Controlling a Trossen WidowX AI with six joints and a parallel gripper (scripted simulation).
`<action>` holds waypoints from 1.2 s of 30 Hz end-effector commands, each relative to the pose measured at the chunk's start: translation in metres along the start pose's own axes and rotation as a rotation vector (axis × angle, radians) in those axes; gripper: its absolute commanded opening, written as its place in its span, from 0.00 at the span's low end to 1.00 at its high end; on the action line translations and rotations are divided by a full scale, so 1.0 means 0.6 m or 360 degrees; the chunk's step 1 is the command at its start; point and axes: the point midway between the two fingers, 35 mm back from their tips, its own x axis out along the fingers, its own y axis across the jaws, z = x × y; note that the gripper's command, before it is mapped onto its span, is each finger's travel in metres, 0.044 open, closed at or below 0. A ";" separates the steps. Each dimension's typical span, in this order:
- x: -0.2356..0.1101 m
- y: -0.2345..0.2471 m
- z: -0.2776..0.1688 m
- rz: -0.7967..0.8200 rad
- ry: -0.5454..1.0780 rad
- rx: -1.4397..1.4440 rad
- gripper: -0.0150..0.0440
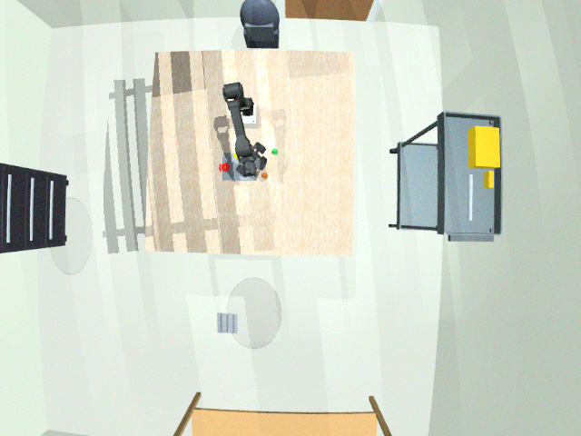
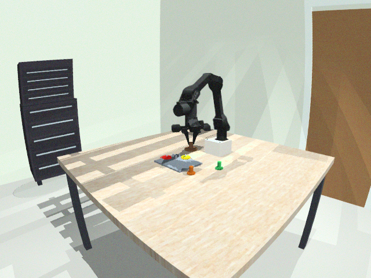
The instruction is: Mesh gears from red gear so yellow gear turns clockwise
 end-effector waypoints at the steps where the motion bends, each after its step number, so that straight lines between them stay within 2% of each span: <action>1: 0.003 -0.013 -0.017 -0.0013 0.0000 0.0011 0.25; 36: 0.048 -0.081 -0.143 -0.0017 0.0006 -0.0021 0.25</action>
